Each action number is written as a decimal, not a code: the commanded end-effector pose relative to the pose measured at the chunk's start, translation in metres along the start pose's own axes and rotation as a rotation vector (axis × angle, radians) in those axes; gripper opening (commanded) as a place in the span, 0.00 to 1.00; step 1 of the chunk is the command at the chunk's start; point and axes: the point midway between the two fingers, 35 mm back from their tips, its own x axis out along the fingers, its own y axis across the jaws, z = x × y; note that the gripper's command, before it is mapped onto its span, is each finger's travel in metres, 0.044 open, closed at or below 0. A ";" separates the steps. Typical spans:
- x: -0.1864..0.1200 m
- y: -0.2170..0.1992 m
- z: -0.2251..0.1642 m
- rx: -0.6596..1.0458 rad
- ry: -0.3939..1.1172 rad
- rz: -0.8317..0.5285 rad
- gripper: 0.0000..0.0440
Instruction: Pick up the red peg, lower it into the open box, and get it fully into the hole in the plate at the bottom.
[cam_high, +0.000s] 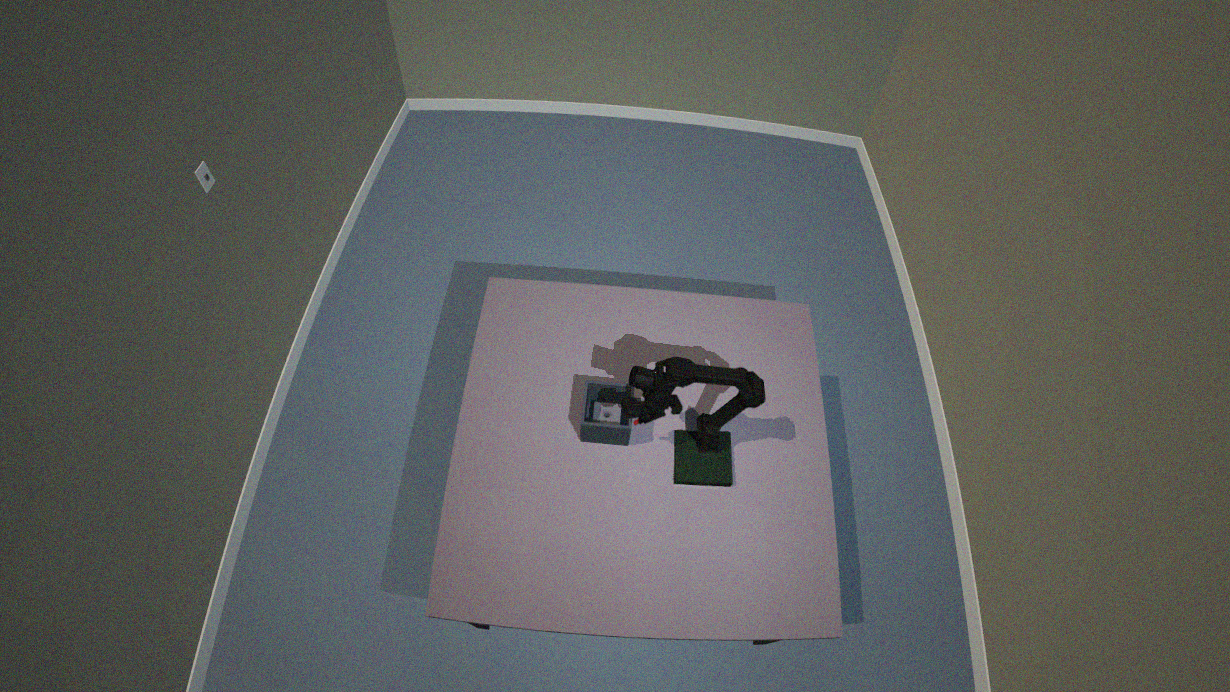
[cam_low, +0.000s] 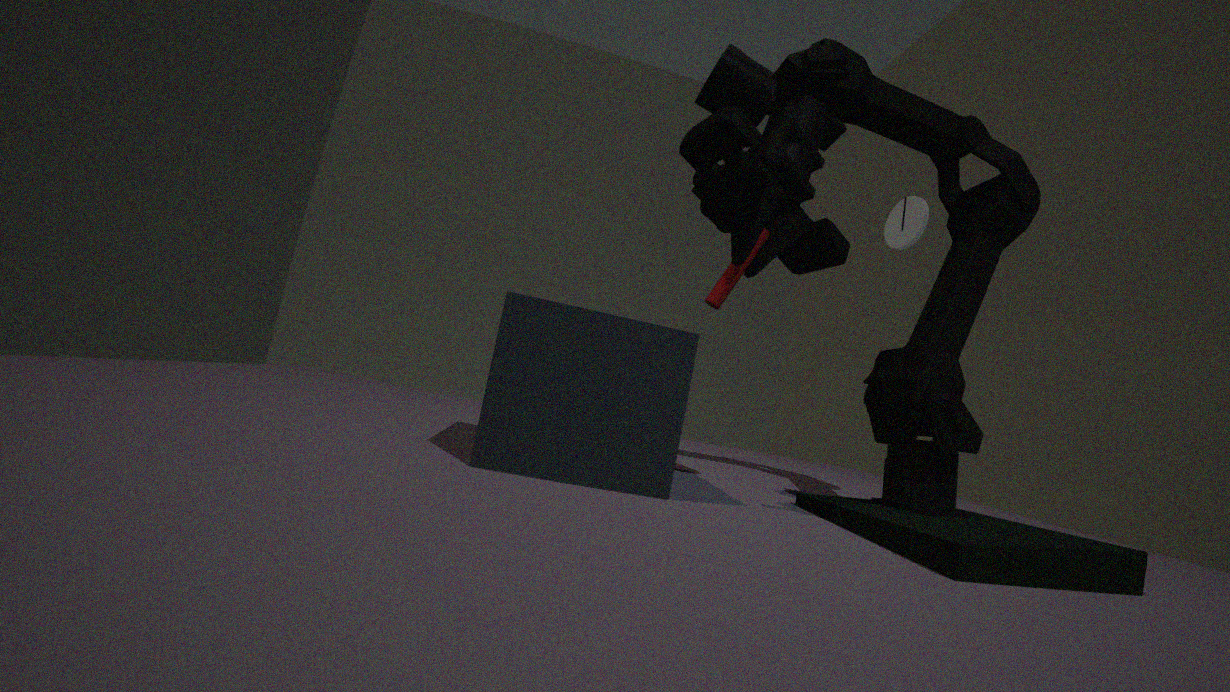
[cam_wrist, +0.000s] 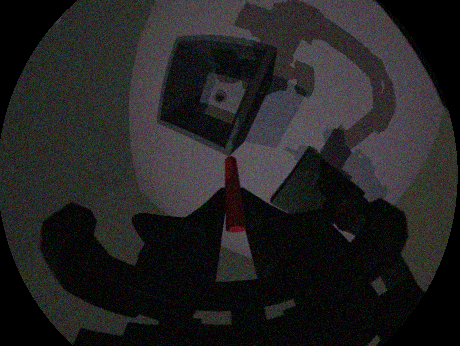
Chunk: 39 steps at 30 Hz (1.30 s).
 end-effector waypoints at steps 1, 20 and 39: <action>0.001 0.001 0.012 0.017 -0.017 -0.022 0.00; 0.010 0.010 0.069 0.093 -0.036 -0.076 0.00; 0.051 0.012 0.111 0.084 0.006 -0.116 0.00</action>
